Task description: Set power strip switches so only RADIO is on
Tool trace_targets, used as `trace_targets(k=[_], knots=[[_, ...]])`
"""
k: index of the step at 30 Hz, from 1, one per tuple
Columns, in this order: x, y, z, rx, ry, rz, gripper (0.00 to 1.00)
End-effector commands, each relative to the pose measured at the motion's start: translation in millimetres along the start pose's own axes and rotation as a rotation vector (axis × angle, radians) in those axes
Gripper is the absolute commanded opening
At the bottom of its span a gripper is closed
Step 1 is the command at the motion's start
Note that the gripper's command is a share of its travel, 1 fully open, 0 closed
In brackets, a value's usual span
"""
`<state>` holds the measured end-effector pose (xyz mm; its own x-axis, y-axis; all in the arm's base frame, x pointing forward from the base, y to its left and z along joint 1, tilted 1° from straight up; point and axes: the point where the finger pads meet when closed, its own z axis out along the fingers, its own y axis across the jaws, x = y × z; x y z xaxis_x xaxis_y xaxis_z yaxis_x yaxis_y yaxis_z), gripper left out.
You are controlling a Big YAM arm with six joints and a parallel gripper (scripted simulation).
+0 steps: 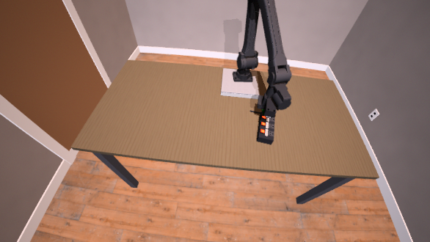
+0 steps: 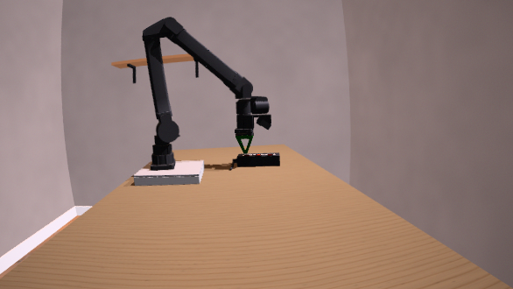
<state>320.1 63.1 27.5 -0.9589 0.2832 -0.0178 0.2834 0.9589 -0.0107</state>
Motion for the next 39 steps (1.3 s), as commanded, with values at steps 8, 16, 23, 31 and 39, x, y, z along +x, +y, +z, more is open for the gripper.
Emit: trace_targets(k=[8, 16, 23, 31, 39], knots=[[-9.3, 5.7, 1.9, -0.008, -0.025, 0.001, 0.00], [-19.7, 11.3, -0.8, -0.021, -0.044, 0.002, 0.00], [-4.7, 3.1, 12.4, -0.005, -0.013, 0.001, 0.00], [-4.4, 2.9, 13.0, -0.004, -0.013, 0.001, 0.00], [-4.4, 2.9, 13.0, -0.004, -0.013, 0.001, 0.00]])
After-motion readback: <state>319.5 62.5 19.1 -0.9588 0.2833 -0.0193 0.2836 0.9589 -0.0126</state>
